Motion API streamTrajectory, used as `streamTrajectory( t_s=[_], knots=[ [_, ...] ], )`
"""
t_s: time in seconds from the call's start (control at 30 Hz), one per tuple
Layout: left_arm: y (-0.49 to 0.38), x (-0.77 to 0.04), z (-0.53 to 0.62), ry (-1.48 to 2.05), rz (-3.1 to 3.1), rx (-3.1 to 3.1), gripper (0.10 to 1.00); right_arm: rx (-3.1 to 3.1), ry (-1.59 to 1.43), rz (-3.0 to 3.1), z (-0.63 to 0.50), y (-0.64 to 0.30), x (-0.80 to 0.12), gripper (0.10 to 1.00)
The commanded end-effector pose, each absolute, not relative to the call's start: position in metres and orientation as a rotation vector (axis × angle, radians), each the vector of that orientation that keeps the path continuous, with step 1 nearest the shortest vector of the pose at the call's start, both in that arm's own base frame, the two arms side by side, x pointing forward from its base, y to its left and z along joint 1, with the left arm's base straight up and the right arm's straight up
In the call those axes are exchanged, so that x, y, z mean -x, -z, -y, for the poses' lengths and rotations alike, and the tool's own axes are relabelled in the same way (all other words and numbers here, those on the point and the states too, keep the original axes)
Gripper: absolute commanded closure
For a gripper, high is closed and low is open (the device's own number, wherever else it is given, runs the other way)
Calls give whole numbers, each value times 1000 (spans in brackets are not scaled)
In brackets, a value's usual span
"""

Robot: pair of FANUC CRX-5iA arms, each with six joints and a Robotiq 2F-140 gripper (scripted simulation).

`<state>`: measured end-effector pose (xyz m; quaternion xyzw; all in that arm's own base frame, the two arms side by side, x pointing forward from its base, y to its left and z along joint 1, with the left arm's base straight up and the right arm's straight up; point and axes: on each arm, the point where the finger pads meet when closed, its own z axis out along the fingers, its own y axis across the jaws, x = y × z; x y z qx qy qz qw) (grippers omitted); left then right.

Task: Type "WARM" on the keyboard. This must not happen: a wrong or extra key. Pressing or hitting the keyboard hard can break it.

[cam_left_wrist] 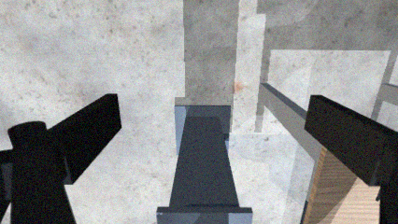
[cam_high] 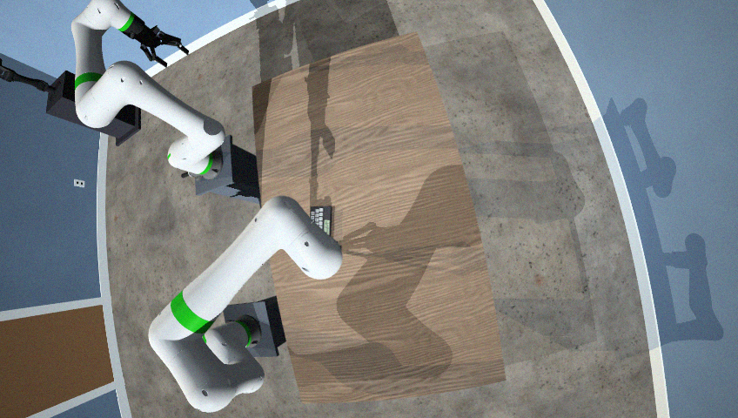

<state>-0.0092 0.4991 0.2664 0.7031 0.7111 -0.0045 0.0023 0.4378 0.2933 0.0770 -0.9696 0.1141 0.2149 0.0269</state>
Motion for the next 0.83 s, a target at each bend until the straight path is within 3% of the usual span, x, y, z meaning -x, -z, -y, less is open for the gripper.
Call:
streamTrajectory(
  t_s=[0.0, 0.8],
  knots=[
    [-272, 8, -500, 0, -2240, -2203, 98, 2999, -652, -350, -294, -86, -439, 999],
    [-272, 8, -500, 0, -2240, -2203, 98, 2999, -652, -350, -294, -88, -439, 999]
  ],
)
